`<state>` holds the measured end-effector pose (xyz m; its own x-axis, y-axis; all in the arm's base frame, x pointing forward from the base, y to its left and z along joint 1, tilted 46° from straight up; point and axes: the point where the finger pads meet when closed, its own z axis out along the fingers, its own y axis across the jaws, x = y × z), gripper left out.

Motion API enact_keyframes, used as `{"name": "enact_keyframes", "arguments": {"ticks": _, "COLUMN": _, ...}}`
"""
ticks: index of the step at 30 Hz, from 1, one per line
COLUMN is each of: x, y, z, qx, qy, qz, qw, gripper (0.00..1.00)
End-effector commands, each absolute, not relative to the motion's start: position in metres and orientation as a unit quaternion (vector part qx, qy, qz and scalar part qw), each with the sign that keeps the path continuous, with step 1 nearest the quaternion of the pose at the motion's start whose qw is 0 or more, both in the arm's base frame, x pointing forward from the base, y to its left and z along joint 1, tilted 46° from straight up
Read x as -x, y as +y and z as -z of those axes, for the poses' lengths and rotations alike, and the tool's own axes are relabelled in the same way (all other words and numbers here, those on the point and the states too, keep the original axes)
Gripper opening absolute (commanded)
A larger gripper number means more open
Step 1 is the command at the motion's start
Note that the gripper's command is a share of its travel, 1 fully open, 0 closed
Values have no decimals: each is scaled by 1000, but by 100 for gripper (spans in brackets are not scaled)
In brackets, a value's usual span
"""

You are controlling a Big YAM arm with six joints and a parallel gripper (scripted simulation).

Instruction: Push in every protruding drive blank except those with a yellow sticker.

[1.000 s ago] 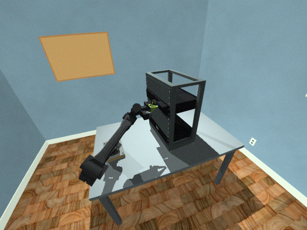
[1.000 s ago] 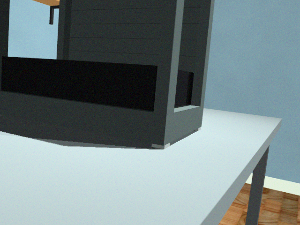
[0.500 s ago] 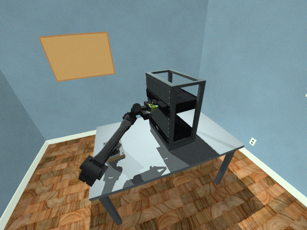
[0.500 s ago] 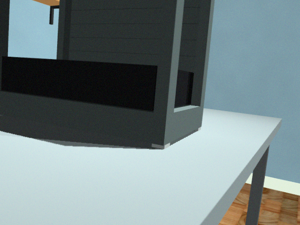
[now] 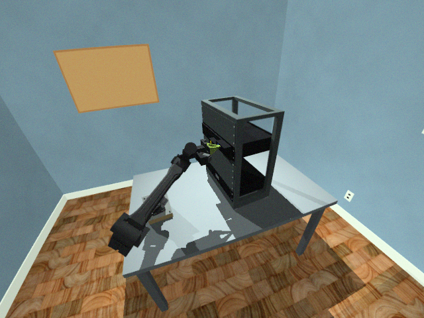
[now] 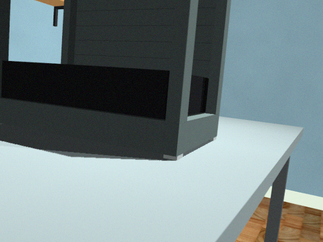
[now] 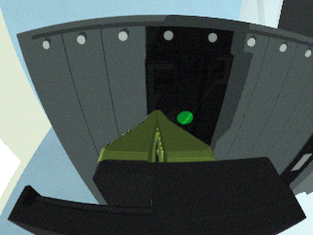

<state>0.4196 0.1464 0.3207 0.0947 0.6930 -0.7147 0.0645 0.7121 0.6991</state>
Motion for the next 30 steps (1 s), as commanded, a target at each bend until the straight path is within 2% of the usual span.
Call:
{"name": "enact_keyframes", "arguments": {"ticks": 1, "x": -440, "y": 147, "z": -345, "qx": -313, "qy": 611, "qz": -247, "qw": 685, "gripper": 0}}
{"name": "enact_keyframes", "arguments": {"ticks": 30, "x": -471, "y": 143, "z": -334, "qx": -311, "qy": 615, "qz": -242, "qw": 683, "gripper": 0}}
